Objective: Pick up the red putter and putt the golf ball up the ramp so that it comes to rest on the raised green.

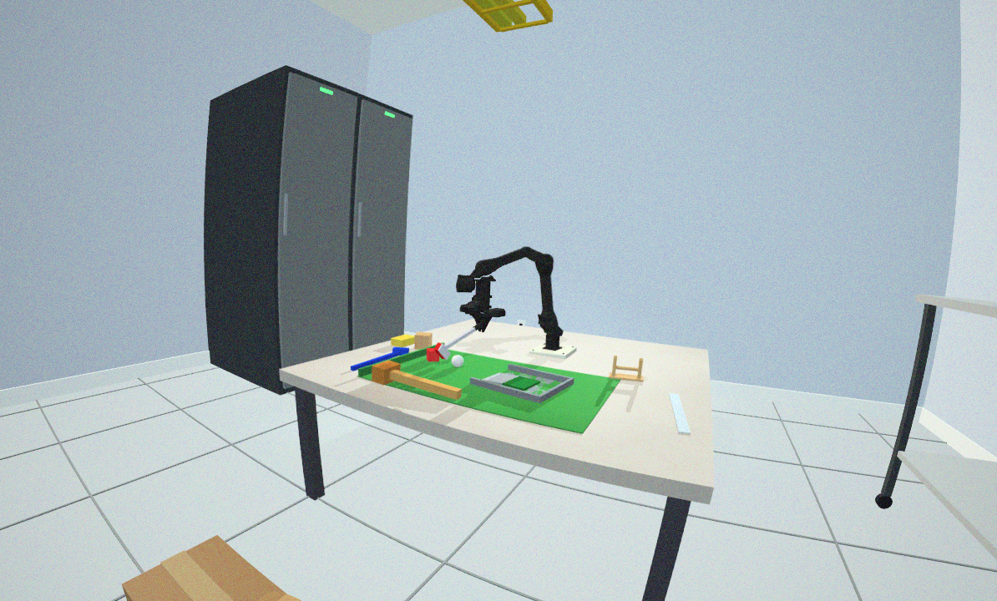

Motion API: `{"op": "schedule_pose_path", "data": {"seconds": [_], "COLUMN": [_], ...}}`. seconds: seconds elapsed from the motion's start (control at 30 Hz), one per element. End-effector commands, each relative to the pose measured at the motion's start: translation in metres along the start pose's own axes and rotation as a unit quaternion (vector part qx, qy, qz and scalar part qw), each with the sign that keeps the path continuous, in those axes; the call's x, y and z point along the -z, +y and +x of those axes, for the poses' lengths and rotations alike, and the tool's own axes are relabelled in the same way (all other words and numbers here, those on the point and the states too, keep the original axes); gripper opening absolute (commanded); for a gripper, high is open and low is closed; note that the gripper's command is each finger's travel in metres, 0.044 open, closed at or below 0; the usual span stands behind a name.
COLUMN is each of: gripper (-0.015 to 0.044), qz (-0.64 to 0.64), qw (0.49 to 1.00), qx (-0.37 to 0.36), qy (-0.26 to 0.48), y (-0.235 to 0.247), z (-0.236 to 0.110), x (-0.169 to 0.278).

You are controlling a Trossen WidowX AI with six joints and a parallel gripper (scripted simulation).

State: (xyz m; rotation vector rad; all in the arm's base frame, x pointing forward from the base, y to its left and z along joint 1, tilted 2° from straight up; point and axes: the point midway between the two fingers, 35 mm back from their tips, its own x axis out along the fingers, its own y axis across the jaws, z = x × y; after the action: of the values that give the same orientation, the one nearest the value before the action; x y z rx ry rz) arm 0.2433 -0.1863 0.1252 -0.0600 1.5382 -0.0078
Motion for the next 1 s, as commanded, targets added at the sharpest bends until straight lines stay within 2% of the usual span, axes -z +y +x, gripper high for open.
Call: {"op": "schedule_pose_path", "data": {"seconds": [0.0, 0.97], "gripper": [0.0000, 0.0000], "qz": [0.001, 0.000], "qw": [1.000, 1.000], "qx": [0.002, -0.002], "qy": [-0.001, 0.001], "y": [-0.001, -0.010], "z": [0.006, 0.016], "x": [0.000, 0.001]}}
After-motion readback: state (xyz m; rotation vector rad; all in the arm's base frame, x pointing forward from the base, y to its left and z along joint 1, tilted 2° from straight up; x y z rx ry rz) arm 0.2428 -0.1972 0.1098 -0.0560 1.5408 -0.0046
